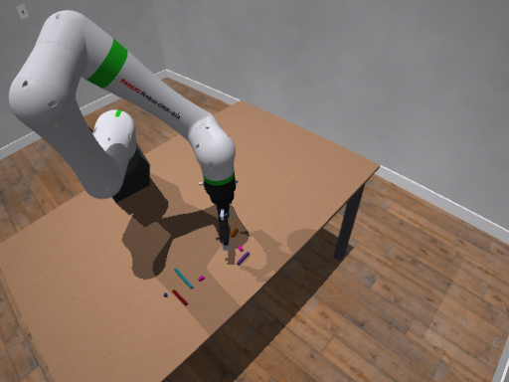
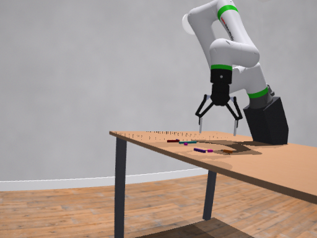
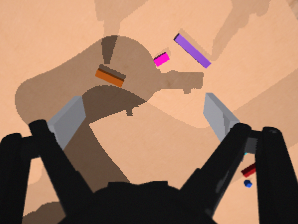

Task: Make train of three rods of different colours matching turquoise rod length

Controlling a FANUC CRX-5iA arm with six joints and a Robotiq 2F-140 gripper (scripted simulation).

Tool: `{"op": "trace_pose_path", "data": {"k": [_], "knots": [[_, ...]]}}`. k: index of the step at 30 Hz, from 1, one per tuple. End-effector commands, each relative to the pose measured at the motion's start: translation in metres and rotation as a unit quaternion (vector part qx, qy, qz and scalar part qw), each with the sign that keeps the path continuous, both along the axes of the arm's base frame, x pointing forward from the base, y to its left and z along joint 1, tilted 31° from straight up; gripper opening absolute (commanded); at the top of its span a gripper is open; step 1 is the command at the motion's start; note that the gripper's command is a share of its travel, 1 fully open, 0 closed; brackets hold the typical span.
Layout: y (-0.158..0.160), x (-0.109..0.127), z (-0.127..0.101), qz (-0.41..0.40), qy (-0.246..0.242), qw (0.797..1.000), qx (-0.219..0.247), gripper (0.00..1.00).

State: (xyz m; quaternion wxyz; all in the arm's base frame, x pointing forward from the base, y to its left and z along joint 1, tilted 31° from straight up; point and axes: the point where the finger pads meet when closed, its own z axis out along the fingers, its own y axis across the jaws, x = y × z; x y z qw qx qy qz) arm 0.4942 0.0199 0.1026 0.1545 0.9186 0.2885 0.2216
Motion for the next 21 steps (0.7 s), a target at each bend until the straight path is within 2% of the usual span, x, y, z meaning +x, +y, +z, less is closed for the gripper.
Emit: {"op": "trace_pose_path", "data": {"k": [1,6,10,14,15,21], "knots": [[0.0,0.0,0.0,0.0,0.0,1.0,0.0,1.0],[-0.002,0.0,0.0,-0.011,-0.002,1.0,0.006,1.0],[-0.019,-0.001,0.0,-0.092,-0.012,0.994,0.053,1.0],[-0.025,-0.001,0.0,-0.118,-0.016,0.991,0.068,1.0],[-0.034,-0.002,0.001,-0.161,-0.022,0.982,0.092,1.0],[-0.051,-0.004,0.001,-0.244,-0.034,0.959,0.139,1.0]]}}
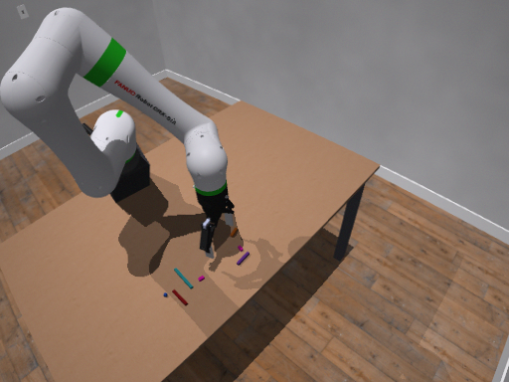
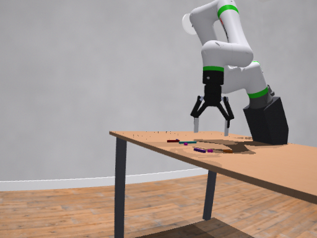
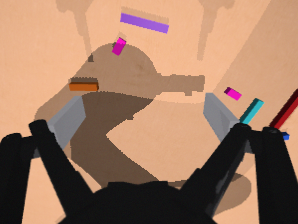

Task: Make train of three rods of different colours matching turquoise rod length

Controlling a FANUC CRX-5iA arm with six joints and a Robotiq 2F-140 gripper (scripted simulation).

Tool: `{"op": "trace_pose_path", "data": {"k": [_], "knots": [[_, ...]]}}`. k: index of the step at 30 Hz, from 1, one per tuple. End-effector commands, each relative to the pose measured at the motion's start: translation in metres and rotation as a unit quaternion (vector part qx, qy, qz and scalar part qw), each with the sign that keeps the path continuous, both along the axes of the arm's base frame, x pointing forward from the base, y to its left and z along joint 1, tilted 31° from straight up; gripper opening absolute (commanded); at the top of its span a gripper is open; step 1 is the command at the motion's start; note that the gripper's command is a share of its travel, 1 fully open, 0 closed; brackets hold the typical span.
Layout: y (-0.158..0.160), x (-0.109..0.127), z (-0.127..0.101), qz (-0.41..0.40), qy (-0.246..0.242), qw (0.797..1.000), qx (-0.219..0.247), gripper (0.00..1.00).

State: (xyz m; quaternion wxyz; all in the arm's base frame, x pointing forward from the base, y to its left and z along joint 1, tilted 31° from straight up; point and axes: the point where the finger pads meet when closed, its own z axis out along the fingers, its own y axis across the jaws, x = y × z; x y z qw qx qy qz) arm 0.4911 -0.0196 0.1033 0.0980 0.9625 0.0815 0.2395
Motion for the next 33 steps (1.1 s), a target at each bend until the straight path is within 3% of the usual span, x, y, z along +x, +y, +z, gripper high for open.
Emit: {"op": "trace_pose_path", "data": {"k": [1,10,11,17,25,27,28,33], "knots": [[-0.014,-0.001,0.0,-0.074,-0.013,0.996,0.037,1.0],[-0.035,-0.004,0.001,-0.178,-0.03,0.979,0.095,1.0],[-0.044,-0.006,0.002,-0.22,-0.036,0.967,0.119,1.0],[-0.06,-0.009,0.003,-0.301,-0.05,0.938,0.163,1.0],[-0.082,-0.014,0.004,-0.41,-0.07,0.881,0.224,1.0],[-0.082,-0.014,0.004,-0.41,-0.07,0.881,0.224,1.0],[-0.09,-0.016,0.005,-0.447,-0.077,0.857,0.245,1.0],[-0.103,-0.02,0.006,-0.504,-0.088,0.813,0.277,1.0]]}}
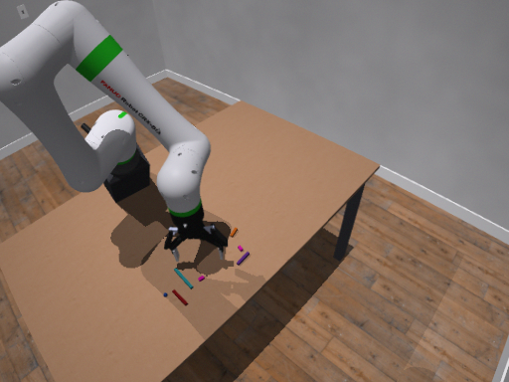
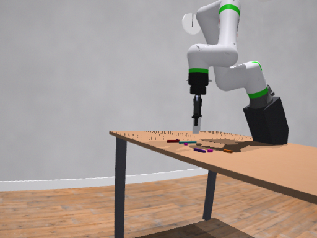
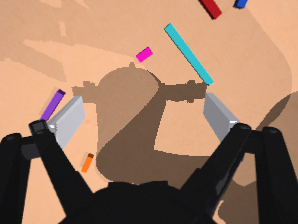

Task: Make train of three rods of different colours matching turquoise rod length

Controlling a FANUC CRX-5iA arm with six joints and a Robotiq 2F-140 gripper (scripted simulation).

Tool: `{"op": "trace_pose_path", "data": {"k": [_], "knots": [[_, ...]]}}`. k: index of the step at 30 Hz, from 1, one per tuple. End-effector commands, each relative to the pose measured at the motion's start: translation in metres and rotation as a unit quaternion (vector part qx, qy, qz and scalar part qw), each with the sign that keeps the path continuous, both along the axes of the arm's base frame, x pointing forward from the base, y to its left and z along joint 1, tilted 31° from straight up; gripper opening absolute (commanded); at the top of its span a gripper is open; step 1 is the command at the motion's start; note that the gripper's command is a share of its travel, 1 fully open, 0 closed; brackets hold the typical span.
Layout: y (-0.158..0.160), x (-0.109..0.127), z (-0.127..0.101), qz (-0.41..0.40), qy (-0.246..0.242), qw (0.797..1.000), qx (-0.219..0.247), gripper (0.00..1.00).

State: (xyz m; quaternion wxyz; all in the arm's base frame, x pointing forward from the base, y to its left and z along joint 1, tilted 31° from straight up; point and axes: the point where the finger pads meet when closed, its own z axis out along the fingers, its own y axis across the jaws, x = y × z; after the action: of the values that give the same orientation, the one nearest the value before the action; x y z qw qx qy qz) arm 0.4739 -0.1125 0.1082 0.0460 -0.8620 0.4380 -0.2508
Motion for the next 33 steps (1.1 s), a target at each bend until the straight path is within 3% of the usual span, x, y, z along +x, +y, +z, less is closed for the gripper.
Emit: {"op": "trace_pose_path", "data": {"k": [1,11,12,20,33], "knots": [[-0.013,-0.003,0.001,-0.074,-0.016,0.996,0.035,1.0],[-0.035,-0.01,0.004,-0.193,-0.039,0.975,0.1,1.0],[-0.042,-0.013,0.005,-0.234,-0.048,0.963,0.123,1.0],[-0.061,-0.019,0.007,-0.335,-0.07,0.922,0.18,1.0],[-0.062,-0.02,0.007,-0.34,-0.071,0.92,0.182,1.0]]}}
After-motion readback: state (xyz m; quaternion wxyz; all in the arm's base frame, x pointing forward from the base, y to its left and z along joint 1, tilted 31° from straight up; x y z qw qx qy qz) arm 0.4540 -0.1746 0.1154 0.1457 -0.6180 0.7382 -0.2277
